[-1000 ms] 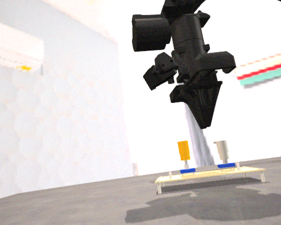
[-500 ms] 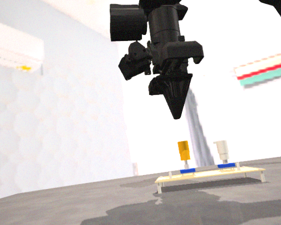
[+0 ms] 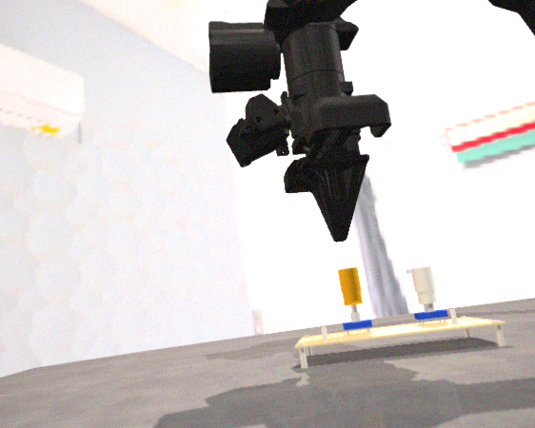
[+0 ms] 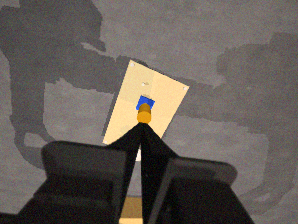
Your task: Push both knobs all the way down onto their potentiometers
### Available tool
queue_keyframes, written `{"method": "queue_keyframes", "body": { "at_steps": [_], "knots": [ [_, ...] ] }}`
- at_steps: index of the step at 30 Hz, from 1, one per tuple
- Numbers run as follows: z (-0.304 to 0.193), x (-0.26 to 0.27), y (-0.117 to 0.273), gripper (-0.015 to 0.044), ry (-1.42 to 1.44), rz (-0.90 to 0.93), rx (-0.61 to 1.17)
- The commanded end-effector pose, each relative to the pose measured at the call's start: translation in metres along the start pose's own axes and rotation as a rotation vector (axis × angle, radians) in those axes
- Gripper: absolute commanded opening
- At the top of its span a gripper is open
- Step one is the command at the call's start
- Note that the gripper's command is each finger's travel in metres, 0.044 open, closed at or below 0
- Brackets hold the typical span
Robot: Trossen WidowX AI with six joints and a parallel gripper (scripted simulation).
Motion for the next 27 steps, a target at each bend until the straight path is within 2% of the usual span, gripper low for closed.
{"method": "queue_keyframes", "body": {
  "at_steps": [1,9,27],
  "knots": [
    [-0.001,0.000,-0.009,0.0000,0.004,-0.006,0.009],
    [-0.002,0.000,-0.021,0.0000,0.004,-0.006,0.009],
    [-0.002,0.000,-0.021,0.0000,0.004,-0.006,0.009]
  ]
}}
Point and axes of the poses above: the point midway between the two fingers, 35 mm back from their tips, its own y axis back along the fingers, its own x axis across the jaws, z = x × y, the point moved 9 cm from there along y, back along the fingers, and after that the axes turned 1 degree about y, right-handed, at the moved point
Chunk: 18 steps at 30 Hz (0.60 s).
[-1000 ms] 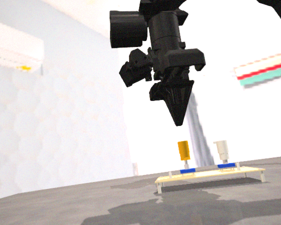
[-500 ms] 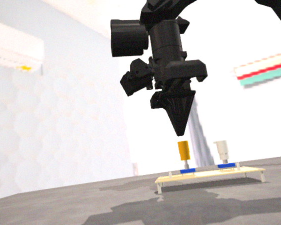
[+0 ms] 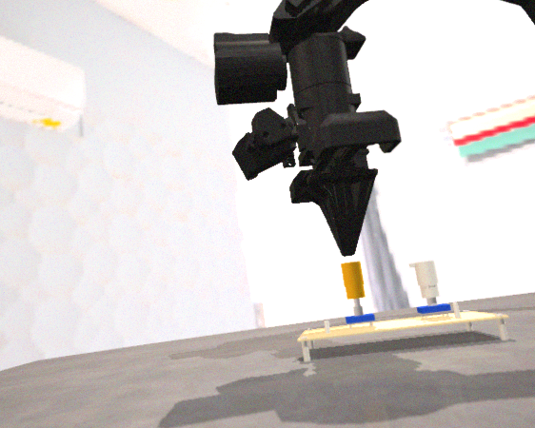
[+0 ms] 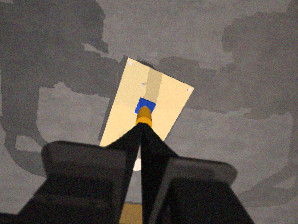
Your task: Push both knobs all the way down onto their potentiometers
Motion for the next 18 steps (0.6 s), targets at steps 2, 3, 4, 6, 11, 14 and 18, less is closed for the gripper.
{"method": "queue_keyframes", "body": {
  "at_steps": [2,3,4,6,11,14,18],
  "knots": [
    [-0.0006,-0.0004,-0.0022,0.0000,0.003,-0.006,0.004],
    [-0.0006,-0.0004,-0.0024,0.0000,0.003,-0.006,0.004],
    [-0.0006,-0.0004,-0.0027,0.0000,0.003,-0.006,0.004],
    [-0.0006,-0.0004,-0.0032,0.0000,0.003,-0.006,0.004],
    [-0.0006,-0.0004,-0.0046,0.0000,0.003,-0.006,0.004],
    [-0.0006,-0.0004,-0.0054,0.0000,0.003,-0.006,0.004],
    [-0.0006,-0.0004,-0.0065,0.0000,0.003,-0.006,0.004]
  ]
}}
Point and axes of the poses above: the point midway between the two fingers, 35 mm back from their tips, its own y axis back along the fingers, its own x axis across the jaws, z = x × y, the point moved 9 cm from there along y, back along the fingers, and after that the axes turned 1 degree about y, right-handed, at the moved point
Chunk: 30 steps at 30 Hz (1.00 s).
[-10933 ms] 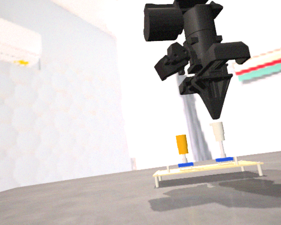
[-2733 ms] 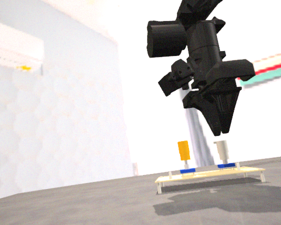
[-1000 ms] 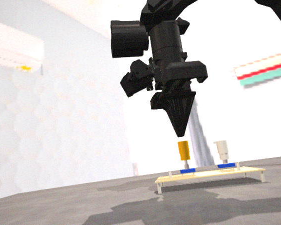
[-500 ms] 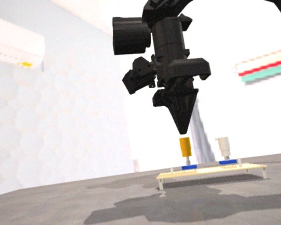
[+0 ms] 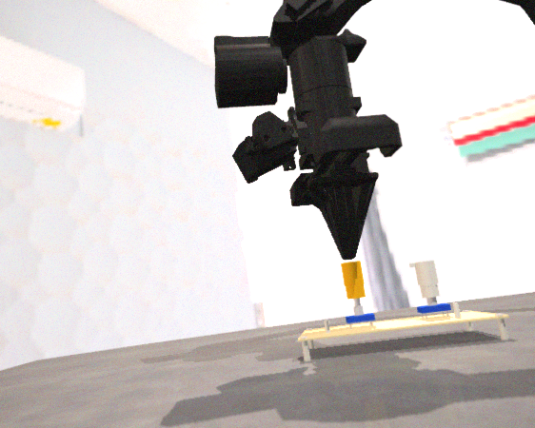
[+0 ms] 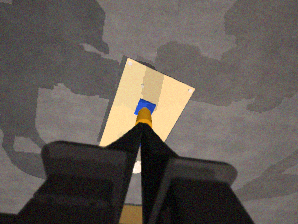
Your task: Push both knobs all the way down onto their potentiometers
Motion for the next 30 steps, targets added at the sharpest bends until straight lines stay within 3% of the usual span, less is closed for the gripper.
{"method": "queue_keyframes", "body": {
  "at_steps": [1,30],
  "knots": [
    [-0.0008,-0.0004,-0.0031,0.0000,0.003,-0.006,0.005],
    [-0.0008,-0.0004,-0.0046,0.0000,0.003,-0.006,0.005]
  ]
}}
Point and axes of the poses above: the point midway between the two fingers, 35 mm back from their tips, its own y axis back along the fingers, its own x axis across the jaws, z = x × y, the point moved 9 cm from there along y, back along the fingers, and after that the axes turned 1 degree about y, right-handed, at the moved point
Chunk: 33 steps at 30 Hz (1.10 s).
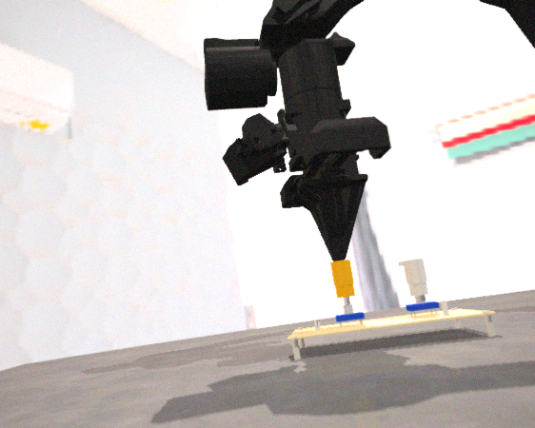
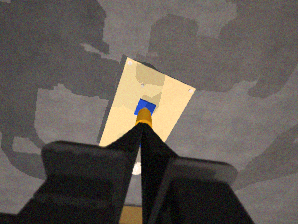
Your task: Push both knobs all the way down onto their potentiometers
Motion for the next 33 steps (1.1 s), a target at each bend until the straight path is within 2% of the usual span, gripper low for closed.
{"method": "queue_keyframes", "body": {
  "at_steps": [1,33],
  "knots": [
    [-0.0006,-0.0004,-0.0019,0.0000,0.003,-0.006,0.003],
    [-0.0006,-0.0004,-0.0063,0.0000,0.003,-0.006,0.003]
  ]
}}
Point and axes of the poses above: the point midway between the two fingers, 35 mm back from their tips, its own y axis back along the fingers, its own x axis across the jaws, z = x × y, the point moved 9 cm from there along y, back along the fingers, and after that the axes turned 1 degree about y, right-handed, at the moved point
